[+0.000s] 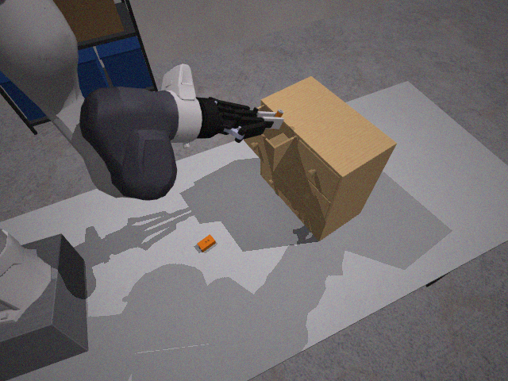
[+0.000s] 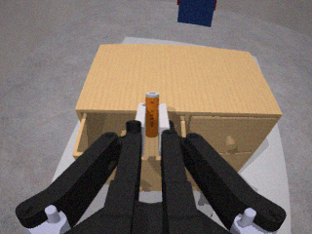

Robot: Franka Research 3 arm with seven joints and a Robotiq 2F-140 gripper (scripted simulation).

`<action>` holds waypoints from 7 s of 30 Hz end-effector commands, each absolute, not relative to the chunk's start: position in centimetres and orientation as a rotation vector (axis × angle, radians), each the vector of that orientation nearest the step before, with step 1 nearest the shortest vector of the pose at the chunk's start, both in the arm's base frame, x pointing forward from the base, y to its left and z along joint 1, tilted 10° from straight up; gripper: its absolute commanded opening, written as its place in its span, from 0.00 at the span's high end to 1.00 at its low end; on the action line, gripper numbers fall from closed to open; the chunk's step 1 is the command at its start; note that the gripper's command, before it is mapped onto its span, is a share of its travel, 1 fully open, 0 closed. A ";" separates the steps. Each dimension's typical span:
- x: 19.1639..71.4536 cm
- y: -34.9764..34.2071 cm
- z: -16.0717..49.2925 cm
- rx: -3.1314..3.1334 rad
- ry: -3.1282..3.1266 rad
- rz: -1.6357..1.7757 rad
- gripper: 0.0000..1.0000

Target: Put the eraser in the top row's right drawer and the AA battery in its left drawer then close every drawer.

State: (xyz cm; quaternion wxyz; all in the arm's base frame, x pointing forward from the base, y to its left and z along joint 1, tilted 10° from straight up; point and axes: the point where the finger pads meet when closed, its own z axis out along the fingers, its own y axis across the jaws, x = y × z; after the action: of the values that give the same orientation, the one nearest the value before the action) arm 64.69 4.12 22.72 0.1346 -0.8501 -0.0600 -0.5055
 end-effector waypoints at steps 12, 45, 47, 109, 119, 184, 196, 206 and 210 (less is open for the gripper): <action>64.7 4.2 22.8 -2.463 -0.168 -1.464 0.92; 63.7 3.9 22.8 -2.463 -0.168 -1.464 0.00; 63.0 3.7 22.8 -2.463 -0.168 -1.464 0.00; 47.9 0.1 23.0 -2.472 -0.177 -1.435 0.00; 47.9 0.0 23.4 -2.530 -0.194 -1.346 0.00; 47.9 -0.7 26.9 -2.944 -0.350 -0.038 0.00; 47.9 -0.7 26.9 -2.944 -0.350 -0.038 0.00; 47.9 -0.7 26.9 -2.944 -0.350 -0.038 0.00; 47.9 -0.7 26.9 -2.944 -0.350 -0.038 0.00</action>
State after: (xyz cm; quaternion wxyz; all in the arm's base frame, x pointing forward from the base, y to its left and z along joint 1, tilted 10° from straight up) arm 48.31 -0.14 27.07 0.0963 -0.9894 -0.1068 -0.0195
